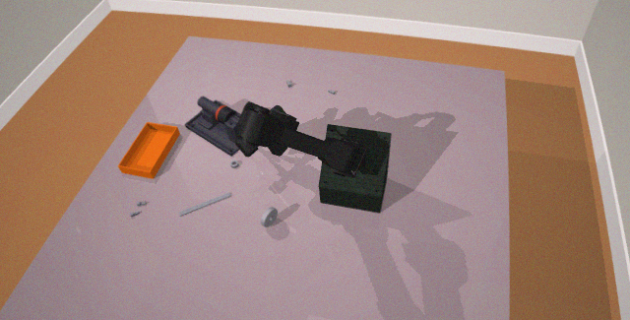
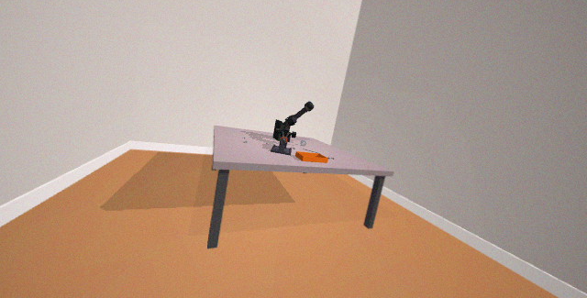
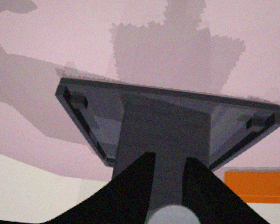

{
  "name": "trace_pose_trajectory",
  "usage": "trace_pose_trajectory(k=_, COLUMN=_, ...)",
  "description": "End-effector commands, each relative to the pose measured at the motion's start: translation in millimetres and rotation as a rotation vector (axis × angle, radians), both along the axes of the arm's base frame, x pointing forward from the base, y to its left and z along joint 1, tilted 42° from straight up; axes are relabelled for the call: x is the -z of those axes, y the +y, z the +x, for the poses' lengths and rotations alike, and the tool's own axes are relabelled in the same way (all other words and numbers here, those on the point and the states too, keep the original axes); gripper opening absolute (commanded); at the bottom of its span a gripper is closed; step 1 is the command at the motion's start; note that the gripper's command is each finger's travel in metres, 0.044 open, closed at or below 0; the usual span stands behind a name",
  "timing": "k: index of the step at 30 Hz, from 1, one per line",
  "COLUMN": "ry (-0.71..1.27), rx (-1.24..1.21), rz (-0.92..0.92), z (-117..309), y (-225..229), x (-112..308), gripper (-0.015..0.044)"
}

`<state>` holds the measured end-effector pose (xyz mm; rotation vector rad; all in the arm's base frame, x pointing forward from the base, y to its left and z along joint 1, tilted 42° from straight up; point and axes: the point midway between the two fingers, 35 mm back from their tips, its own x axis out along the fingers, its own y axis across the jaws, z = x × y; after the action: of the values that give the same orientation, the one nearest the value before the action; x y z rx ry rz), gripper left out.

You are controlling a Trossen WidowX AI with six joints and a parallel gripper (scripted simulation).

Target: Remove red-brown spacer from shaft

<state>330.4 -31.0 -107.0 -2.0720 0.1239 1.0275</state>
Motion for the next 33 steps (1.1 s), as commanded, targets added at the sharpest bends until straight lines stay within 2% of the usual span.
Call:
trace_pose_trajectory(k=1, ry=0.0, rx=0.002, rz=0.006, z=-0.8, y=0.6, x=-0.5, gripper=0.0)
trace_pose_trajectory(k=33, ry=0.001, rx=0.002, rz=0.006, z=-3.3, y=1.5, x=-1.1, gripper=0.0)
